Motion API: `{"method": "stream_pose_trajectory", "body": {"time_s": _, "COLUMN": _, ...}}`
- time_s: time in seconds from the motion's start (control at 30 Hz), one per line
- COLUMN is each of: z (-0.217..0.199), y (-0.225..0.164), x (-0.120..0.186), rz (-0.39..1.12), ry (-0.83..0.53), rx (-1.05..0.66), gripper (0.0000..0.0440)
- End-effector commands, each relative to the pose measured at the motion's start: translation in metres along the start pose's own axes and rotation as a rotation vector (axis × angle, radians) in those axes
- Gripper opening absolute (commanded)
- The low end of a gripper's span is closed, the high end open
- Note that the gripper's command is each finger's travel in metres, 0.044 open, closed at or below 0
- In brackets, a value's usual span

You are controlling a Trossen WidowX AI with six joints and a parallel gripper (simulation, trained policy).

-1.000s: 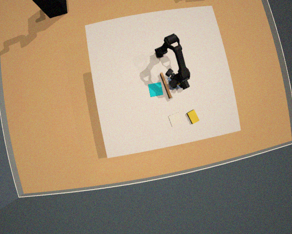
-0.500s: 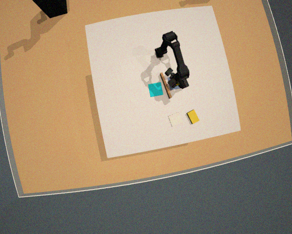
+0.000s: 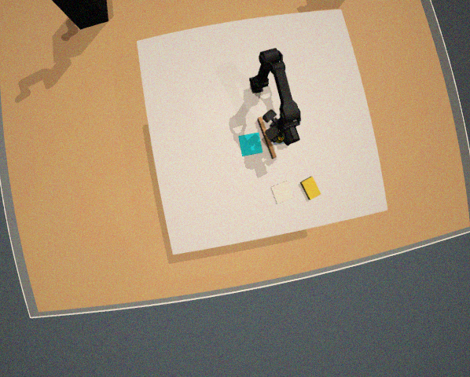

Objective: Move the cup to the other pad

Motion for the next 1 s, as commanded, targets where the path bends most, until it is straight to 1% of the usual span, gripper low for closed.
{"method": "stream_pose_trajectory", "body": {"time_s": 0.0, "z": -0.003, "y": 0.013, "x": 0.008, "rz": -0.021, "ry": 0.027, "rx": -0.042, "gripper": 0.0005}}
{"method": "stream_pose_trajectory", "body": {"time_s": 0.23, "z": -0.012, "y": 0.036, "x": 0.013, "rz": -0.061, "ry": 0.059, "rx": -0.101, "gripper": 0.0001}}
{"method": "stream_pose_trajectory", "body": {"time_s": 0.47, "z": -0.022, "y": 0.059, "x": 0.010, "rz": -0.097, "ry": 0.079, "rx": -0.156, "gripper": 0.0000}}
{"method": "stream_pose_trajectory", "body": {"time_s": 0.97, "z": -0.046, "y": 0.094, "x": -0.017, "rz": -0.140, "ry": 0.088, "rx": -0.248, "gripper": 0.0000}}
Point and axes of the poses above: the point midway between the two fingers, 35 mm back from their tips, its own x axis back along the fingers, its own z axis across the jaws, y = z × x, the point moved 5 cm from there along x, back along the fingers, and after that the axes turned 8 degrees about x, right-handed, at the moved point
